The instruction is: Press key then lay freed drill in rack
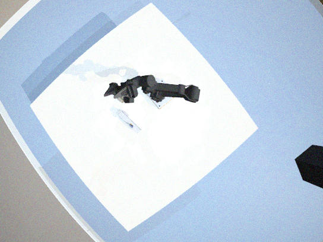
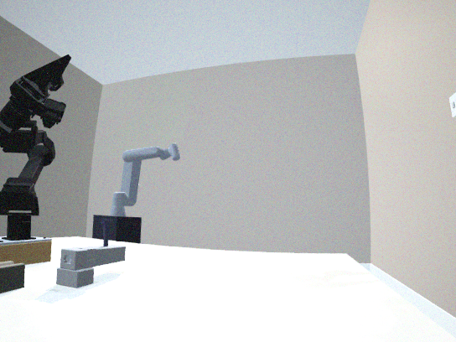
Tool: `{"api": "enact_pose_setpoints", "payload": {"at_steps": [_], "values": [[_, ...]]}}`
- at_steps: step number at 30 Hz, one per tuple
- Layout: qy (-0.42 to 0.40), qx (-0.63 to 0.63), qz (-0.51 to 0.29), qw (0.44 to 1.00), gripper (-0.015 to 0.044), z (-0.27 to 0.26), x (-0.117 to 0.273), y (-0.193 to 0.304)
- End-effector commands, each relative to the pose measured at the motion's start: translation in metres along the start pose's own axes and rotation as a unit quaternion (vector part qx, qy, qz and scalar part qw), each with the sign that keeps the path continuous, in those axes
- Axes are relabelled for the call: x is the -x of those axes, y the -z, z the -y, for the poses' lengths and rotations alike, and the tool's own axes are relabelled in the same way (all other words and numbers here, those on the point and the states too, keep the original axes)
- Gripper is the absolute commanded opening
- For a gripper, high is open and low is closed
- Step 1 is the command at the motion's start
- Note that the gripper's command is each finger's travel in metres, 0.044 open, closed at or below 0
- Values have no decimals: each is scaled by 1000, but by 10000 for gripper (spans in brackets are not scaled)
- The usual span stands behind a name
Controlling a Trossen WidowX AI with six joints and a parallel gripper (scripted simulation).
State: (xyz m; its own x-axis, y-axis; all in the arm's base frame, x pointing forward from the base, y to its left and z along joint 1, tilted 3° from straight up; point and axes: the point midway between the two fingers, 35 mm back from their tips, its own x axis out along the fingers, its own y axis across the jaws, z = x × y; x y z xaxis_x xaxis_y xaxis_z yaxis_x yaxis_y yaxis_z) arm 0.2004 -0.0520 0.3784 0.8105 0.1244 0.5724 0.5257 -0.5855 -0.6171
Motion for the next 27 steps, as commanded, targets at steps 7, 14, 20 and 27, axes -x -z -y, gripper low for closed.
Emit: {"api": "enact_pose_setpoints", "payload": {"at_steps": [7, 14, 20, 27], "values": [[0, 0, 0, 1000, 216, 0, 0, 0], [-125, -289, 8, 949, 33, -60, -35, -16], [-332, -561, -8, 758, 0, -128, -53, -87], [-555, -655, -76, 507, 0, -159, -26, -182]]}}
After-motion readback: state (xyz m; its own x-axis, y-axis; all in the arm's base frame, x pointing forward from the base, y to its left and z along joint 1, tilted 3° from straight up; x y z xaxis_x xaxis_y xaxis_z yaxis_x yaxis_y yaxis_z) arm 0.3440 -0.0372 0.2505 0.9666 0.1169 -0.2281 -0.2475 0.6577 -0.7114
